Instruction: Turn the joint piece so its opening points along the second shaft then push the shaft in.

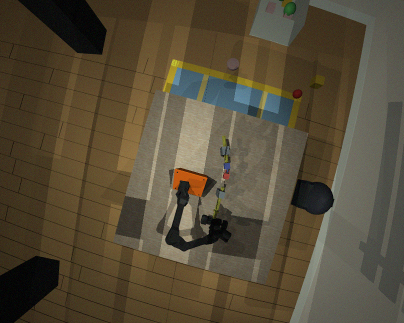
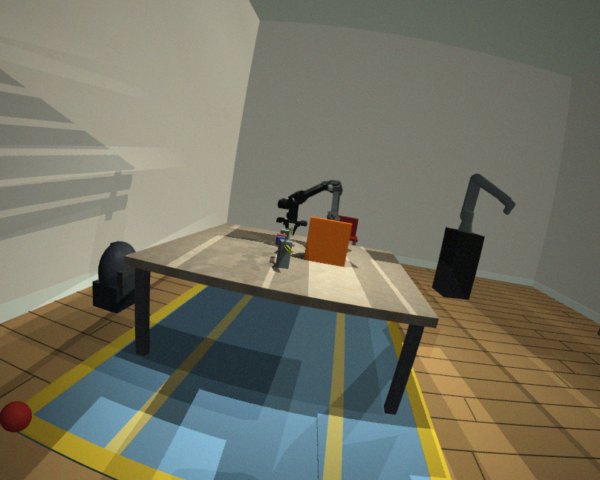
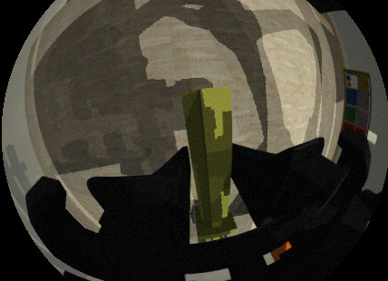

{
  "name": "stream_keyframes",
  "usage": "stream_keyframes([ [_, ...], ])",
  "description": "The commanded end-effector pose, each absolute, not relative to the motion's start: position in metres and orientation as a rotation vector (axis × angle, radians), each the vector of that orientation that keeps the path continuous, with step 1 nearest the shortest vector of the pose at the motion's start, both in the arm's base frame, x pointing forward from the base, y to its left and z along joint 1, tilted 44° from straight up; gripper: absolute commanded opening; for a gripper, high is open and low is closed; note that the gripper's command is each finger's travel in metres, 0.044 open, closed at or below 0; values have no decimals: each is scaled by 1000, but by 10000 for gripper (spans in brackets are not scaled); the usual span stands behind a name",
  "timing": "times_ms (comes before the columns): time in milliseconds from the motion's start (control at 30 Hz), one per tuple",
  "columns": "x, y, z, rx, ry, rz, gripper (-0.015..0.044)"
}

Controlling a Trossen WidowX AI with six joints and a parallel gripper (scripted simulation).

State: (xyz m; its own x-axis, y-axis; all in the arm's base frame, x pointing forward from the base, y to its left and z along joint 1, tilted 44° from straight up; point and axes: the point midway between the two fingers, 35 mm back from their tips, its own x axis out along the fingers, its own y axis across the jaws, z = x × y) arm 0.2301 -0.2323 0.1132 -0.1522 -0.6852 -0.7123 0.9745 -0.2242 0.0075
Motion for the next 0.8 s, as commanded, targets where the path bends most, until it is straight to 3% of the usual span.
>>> stream_keyframes([
  [0,230,-232,112,713,561,-1685,102],
  [267,230,-232,112,713,561,-1685,102],
  [333,230,-232,112,713,561,-1685,67],
  [767,230,-232,113,713,556,-1687,67],
])
